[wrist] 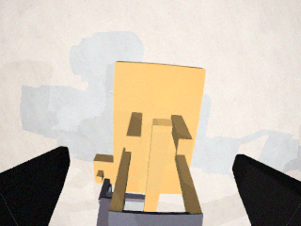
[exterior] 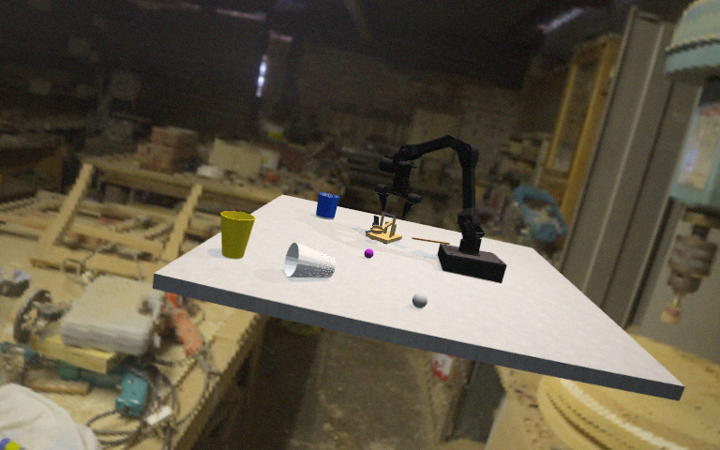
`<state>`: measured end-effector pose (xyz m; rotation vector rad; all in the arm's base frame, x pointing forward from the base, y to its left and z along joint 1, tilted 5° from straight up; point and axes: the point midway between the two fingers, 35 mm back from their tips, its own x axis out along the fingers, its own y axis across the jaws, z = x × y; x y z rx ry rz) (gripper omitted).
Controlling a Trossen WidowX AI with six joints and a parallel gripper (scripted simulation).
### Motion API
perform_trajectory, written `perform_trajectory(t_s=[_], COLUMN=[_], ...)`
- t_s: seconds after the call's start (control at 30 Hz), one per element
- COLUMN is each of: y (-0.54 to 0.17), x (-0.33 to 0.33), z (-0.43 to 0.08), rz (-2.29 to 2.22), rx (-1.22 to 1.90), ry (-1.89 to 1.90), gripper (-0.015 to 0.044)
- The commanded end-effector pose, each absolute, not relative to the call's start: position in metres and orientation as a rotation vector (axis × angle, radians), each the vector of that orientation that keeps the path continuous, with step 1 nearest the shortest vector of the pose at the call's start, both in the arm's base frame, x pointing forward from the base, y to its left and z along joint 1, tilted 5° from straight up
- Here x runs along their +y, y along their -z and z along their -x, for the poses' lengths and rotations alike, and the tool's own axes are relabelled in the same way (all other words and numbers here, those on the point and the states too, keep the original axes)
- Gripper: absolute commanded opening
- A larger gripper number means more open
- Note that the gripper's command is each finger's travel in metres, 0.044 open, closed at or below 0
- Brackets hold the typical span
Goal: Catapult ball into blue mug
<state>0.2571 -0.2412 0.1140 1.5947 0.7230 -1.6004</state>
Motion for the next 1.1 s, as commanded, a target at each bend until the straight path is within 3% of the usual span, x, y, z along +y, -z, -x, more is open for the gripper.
perform_trajectory(t_s=[0.0, 1.07], y=[-0.095, -0.048], x=[-0.240, -0.244], z=[-0.256, -0.258], rz=[-1.600, -1.600], rx=[0.742, 0.742], ry=[1.612, 1.613], gripper=[0.0440, 0.0440])
